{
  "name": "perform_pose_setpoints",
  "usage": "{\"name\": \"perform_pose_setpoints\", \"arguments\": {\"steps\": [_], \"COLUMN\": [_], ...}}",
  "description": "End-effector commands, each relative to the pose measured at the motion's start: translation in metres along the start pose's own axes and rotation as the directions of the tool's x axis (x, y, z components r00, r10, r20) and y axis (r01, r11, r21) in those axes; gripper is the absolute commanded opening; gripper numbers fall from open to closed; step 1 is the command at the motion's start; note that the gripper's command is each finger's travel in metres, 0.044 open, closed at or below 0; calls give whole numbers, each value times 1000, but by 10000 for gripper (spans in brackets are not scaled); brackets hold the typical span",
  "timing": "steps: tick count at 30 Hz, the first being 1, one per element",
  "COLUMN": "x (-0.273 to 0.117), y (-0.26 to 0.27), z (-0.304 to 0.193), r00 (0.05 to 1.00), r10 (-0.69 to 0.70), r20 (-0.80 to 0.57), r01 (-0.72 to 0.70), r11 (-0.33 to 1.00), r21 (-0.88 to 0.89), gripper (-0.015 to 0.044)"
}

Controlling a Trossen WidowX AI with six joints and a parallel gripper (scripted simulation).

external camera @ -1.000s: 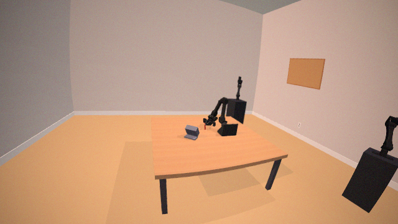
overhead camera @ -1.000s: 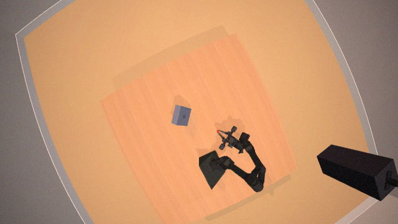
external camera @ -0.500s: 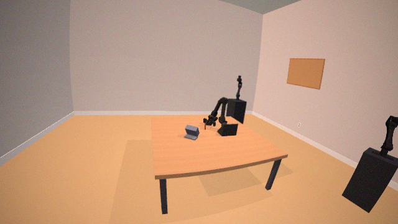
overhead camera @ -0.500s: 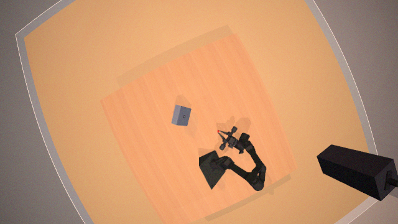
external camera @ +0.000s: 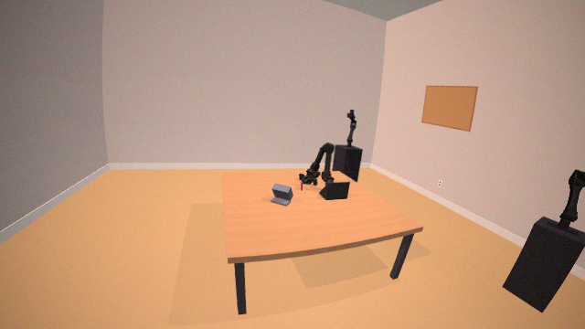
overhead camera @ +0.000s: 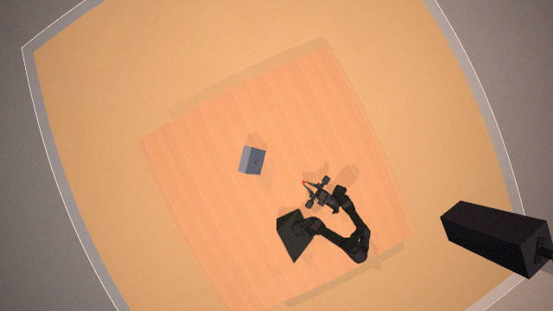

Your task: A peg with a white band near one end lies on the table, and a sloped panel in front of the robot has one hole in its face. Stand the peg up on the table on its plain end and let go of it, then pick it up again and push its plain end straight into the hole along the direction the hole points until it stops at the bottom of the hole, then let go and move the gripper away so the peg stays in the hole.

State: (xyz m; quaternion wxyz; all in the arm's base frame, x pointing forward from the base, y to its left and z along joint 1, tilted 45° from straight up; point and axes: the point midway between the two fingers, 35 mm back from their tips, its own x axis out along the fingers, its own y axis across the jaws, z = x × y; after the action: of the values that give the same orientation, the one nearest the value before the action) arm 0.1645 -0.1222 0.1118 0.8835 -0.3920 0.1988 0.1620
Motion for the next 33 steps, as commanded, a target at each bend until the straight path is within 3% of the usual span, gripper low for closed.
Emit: {"name": "perform_pose_setpoints", "arguments": {"steps": [1,33], "x": [-1,-6], "y": [0,0], "z": [-2,-4], "r00": [1000,1000], "r10": [0,-4], "r20": [0,19], "r01": [0,5], "r11": [1000,1000], "r21": [0,-9], "gripper": [49,49]}}
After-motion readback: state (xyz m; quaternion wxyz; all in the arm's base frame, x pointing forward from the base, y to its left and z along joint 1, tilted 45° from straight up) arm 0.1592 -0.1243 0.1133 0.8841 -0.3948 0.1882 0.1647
